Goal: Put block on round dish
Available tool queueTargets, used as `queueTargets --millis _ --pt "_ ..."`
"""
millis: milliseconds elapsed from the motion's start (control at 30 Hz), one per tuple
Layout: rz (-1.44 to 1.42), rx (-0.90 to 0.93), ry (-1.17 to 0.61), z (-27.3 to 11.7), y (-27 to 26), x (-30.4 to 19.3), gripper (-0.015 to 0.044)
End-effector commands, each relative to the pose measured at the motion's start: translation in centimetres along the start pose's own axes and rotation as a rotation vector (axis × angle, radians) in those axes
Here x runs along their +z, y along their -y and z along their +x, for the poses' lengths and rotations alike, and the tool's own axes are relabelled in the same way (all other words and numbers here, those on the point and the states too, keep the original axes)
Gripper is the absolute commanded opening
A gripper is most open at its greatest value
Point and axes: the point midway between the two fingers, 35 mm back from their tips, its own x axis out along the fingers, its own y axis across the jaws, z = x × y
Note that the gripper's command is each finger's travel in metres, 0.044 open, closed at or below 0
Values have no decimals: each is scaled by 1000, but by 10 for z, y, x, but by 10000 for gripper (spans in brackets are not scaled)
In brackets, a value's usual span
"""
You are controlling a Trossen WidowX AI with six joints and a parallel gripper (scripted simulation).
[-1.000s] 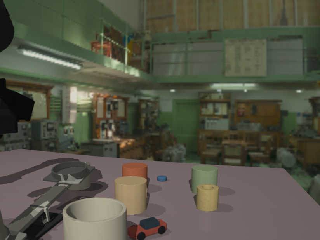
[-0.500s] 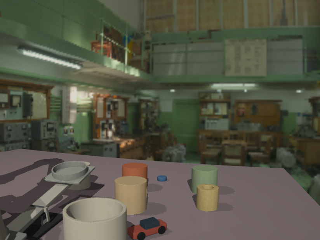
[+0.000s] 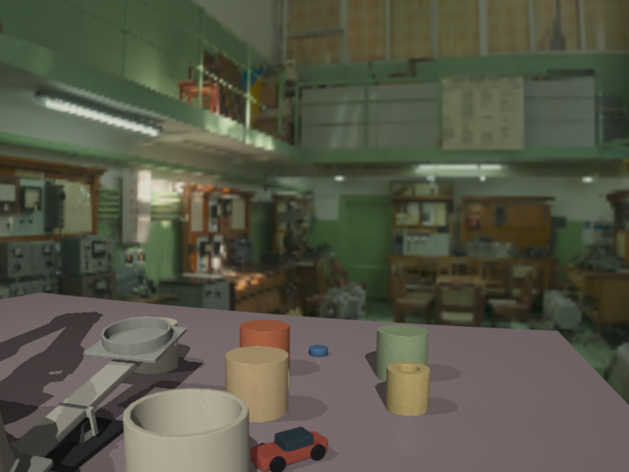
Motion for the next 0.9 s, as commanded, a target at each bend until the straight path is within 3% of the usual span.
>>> queueTargets --millis 0,133,867 --pt "-5 10 8 19 -2 0 0" --pt "-5 10 8 38 -3 0 0" --pt "-5 11 8 59 -3 1 0"
